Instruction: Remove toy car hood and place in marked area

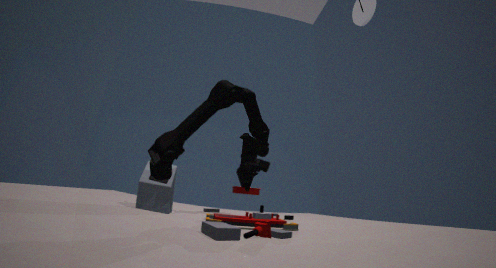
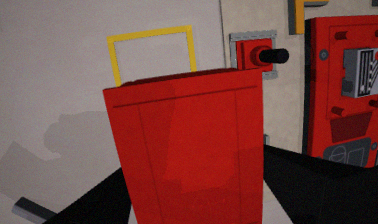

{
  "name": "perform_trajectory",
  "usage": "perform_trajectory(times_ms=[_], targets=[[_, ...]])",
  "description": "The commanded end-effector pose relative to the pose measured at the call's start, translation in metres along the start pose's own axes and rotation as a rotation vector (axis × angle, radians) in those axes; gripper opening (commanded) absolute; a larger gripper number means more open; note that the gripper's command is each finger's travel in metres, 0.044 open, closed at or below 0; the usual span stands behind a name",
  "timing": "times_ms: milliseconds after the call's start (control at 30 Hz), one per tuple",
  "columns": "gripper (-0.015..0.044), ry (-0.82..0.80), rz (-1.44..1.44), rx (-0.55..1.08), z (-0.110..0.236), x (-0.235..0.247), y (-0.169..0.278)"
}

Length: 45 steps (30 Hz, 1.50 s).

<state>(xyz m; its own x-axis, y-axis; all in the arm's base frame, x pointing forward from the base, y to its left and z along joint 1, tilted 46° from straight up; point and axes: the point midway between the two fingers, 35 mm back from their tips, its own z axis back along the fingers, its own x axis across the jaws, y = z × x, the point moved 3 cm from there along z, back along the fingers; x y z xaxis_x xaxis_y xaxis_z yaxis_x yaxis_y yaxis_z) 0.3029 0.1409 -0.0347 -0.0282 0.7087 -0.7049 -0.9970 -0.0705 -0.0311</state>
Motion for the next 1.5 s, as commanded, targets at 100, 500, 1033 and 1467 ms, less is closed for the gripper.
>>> perform_trajectory(times_ms=[100,500,1033,1467], targets=[[0.0,0.003,-0.005,0.001,-0.002,0.02,0.008],[0.0,0.003,-0.005,0.001,-0.011,0.02,0.007],[0.0,0.002,-0.005,0.001,-0.024,0.021,0.007],[0.0,0.003,-0.005,0.001,-0.035,0.021,0.006]])
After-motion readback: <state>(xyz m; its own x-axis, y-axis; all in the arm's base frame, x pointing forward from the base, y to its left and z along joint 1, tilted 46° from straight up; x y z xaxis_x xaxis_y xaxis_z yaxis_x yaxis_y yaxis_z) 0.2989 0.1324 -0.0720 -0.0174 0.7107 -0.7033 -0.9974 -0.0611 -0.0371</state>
